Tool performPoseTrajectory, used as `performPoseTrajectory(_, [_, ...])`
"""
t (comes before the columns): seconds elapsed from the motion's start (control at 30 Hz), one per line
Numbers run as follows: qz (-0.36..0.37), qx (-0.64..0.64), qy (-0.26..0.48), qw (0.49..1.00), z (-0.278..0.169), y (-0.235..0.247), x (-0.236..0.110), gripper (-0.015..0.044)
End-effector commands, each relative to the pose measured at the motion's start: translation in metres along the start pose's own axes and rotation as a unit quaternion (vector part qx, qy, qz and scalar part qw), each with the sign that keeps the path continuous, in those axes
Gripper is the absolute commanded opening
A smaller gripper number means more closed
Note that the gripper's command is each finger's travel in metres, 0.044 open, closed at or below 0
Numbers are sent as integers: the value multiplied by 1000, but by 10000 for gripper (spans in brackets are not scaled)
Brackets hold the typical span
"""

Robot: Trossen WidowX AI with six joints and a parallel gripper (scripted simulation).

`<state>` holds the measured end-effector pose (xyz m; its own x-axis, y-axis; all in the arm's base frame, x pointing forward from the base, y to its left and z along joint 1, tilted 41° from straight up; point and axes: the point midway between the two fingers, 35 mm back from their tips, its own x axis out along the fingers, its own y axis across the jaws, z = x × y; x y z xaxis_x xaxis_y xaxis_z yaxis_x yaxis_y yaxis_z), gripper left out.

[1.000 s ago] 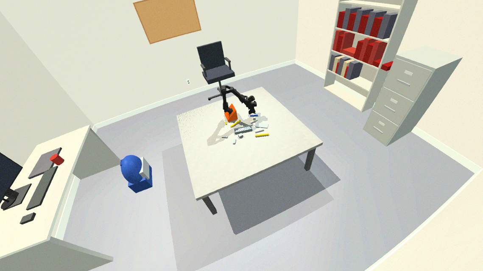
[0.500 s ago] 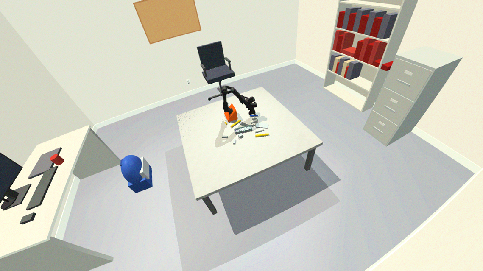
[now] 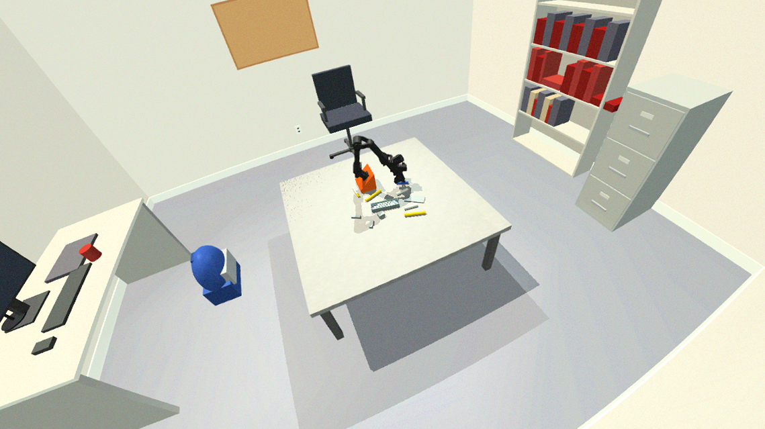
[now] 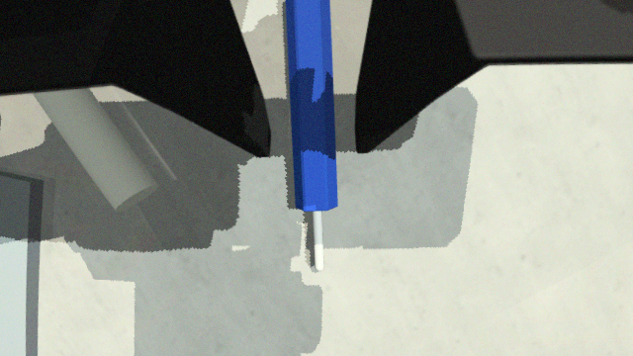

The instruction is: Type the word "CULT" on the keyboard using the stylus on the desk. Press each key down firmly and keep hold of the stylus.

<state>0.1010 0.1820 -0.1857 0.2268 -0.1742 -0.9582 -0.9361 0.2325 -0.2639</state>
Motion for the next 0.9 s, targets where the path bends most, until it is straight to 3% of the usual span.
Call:
performPoseTrajectory(0.0, [-1,-3,0,1000,-2,0,3,150])
performPoseTrajectory(0.8, [-2,-3,0,1000,-11,-1,17,150])
performPoseTrajectory(0.87, [0,0,1,1000,-10,0,16,97])
